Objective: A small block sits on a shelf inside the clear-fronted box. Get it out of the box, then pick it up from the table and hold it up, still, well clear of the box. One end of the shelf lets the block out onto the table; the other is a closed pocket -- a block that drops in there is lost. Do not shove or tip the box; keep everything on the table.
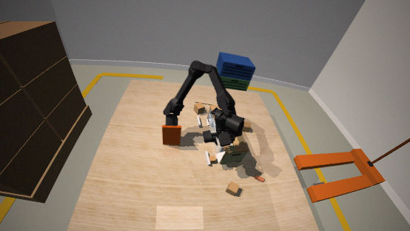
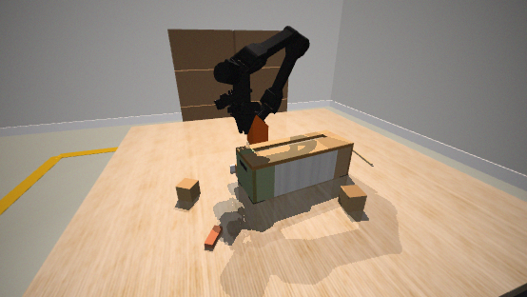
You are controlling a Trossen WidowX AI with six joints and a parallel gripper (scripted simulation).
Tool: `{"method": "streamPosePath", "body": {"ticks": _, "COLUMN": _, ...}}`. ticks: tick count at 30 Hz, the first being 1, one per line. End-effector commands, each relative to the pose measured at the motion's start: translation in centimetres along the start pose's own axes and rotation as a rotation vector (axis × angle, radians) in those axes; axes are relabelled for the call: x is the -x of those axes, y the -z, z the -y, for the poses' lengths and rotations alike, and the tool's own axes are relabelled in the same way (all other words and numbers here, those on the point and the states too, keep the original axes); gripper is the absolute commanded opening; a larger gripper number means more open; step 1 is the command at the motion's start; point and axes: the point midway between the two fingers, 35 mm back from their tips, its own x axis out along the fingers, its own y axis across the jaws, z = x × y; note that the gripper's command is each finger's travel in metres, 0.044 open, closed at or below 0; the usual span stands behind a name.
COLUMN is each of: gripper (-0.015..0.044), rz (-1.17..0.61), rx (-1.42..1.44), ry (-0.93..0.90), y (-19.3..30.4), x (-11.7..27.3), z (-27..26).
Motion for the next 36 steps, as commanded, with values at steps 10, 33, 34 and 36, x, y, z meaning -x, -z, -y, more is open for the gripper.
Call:
{"method": "streamPosePath", "body": {"ticks": 10, "gripper": 0.0285, "rz": -0.185, "rx": -1.521, "ry": -0.014, "y": -1.3, "x": 0.2, "z": 1.8}}
{"method": "streamPosePath", "body": {"ticks": 33, "gripper": 0.0285, "rz": -0.185, "rx": -1.529, "ry": -0.015, "y": -1.1, "x": -5.4, "z": 3.2}}
{"method": "streamPosePath", "body": {"ticks": 34, "gripper": 0.0285, "rz": -0.187, "rx": -1.529, "ry": -0.014, "y": -0.8, "x": -6.9, "z": 3.7}}
{"method": "streamPosePath", "body": {"ticks": 36, "gripper": 0.0285, "rz": -0.189, "rx": -1.528, "ry": -0.013, "y": -0.4, "x": -8.6, "z": 4.4}}
